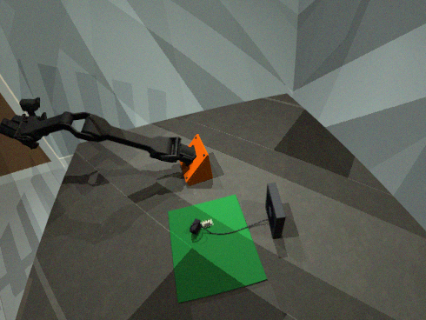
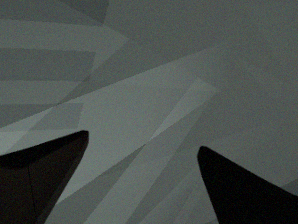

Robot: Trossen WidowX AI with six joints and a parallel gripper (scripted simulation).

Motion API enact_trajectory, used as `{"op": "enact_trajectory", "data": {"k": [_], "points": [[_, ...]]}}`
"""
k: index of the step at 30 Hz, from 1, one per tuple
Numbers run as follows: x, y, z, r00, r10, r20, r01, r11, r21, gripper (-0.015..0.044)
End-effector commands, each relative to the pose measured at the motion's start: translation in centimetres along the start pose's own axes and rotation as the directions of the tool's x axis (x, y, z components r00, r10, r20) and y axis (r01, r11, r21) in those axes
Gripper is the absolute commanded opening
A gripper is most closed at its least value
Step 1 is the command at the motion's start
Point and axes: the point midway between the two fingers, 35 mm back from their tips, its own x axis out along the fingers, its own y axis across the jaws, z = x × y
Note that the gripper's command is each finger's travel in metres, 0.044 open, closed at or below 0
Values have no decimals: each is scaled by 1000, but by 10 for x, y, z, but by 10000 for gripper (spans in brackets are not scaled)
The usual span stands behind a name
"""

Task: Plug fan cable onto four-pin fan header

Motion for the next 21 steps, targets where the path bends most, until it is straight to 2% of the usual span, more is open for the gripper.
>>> {"op": "enact_trajectory", "data": {"k": [1, 5, 7, 13, 21], "points": [[0, 0, 0, 1000, 0, 0, 0, 1000, 0, 426], [-1, 2, 0, 1000, 7, 3, -7, 1000, 1, 440], [-13, 17, 3, 998, 64, 26, -65, 998, 12, 440], [-76, 79, 11, 939, 322, 122, -329, 943, 44, 440], [-180, 141, 3, 759, 620, 199, -637, 770, 30, 440]]}}
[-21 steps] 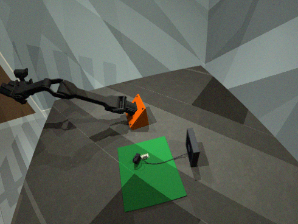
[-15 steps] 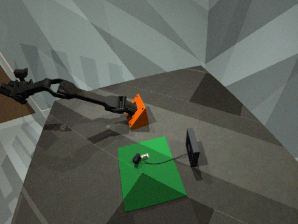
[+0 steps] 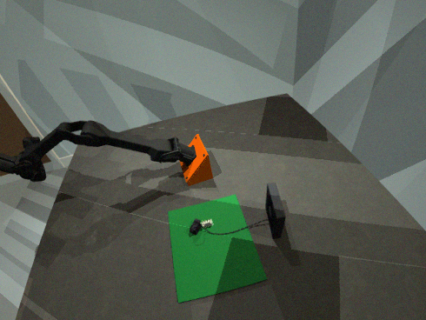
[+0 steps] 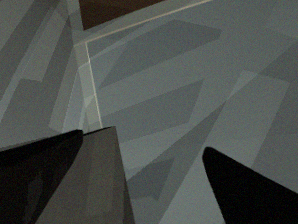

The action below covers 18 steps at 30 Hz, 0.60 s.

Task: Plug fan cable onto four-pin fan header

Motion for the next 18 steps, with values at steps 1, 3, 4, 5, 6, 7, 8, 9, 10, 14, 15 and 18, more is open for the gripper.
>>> {"op": "enact_trajectory", "data": {"k": [1, 3, 4, 5, 6, 7, 8, 9, 10, 14, 15, 18], "points": [[-35, 51, -3, 984, 179, 26, -179, 984, 21, 440], [-56, 74, -6, 964, 264, 34, -265, 964, 27, 440], [-67, 85, -7, 951, 306, 37, -308, 951, 29, 440], [-78, 96, -10, 937, 348, 40, -349, 937, 31, 440], [-90, 107, -12, 920, 389, 41, -390, 920, 32, 440], [-102, 117, -14, 902, 429, 42, -430, 902, 34, 440], [-115, 126, -17, 883, 468, 42, -469, 882, 34, 440], [-128, 135, -20, 862, 506, 41, -507, 861, 35, 440], [-142, 144, -24, 839, 542, 40, -544, 839, 35, 440], [-196, 173, -41, 741, 671, 20, -672, 740, 28, 440], [-207, 178, -46, 721, 693, 11, -693, 721, 20, 440], [-247, 191, -54, 653, 757, 10, -757, 653, 21, 440]]}}
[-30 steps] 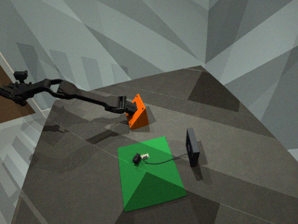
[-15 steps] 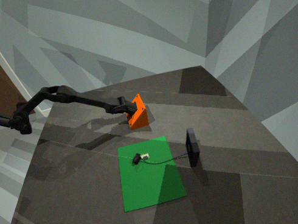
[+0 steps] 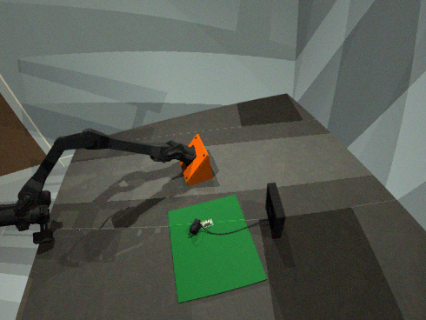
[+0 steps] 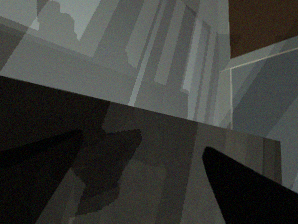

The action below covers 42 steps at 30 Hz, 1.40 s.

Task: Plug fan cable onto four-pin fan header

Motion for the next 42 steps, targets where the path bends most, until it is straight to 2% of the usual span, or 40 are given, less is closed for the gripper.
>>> {"op": "enact_trajectory", "data": {"k": [1, 5, 12, 16, 23, 33, 38, 42], "points": [[-29, 50, -13, 991, 136, -10, -136, 991, 5, 440], [-64, 97, -24, 966, 260, -11, -260, 966, 13, 440], [-140, 163, -88, 880, 455, -134, -470, 876, -111, 440], [-170, 179, -115, 841, 507, -189, -534, 833, -146, 440], [-258, 201, -203, 725, 578, -375, -674, 708, -212, 440], [-367, 159, -326, 637, 493, -592, -754, 556, -348, 440], [-404, 107, -381, 662, 392, -639, -738, 490, -464, 440], [-418, 67, -408, 707, 325, -628, -697, 470, -541, 440]]}}
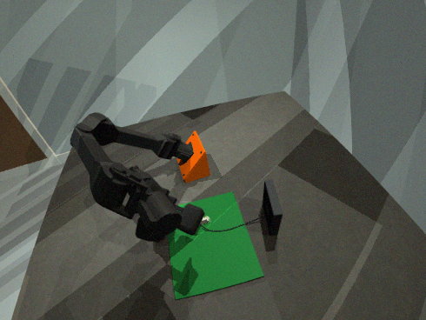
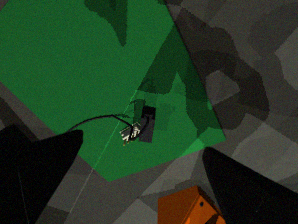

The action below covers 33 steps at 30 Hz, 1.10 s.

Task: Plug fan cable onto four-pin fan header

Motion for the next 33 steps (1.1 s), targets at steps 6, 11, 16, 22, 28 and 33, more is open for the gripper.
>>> {"op": "enact_trajectory", "data": {"k": [6, 11, 16, 22, 28, 33], "points": [[-3, 1, -38, 998, -61, -32, 59, 997, -42, 440], [36, 0, -29, 998, -60, -30, 59, 997, -41, 440], [55, -2, -26, 998, -62, -29, 61, 997, -41, 440], [60, -2, -24, 998, -62, -29, 60, 997, -41, 440], [69, -3, -22, 998, -61, -29, 60, 997, -40, 440], [77, -3, -20, 998, -62, -28, 60, 997, -40, 440]]}}
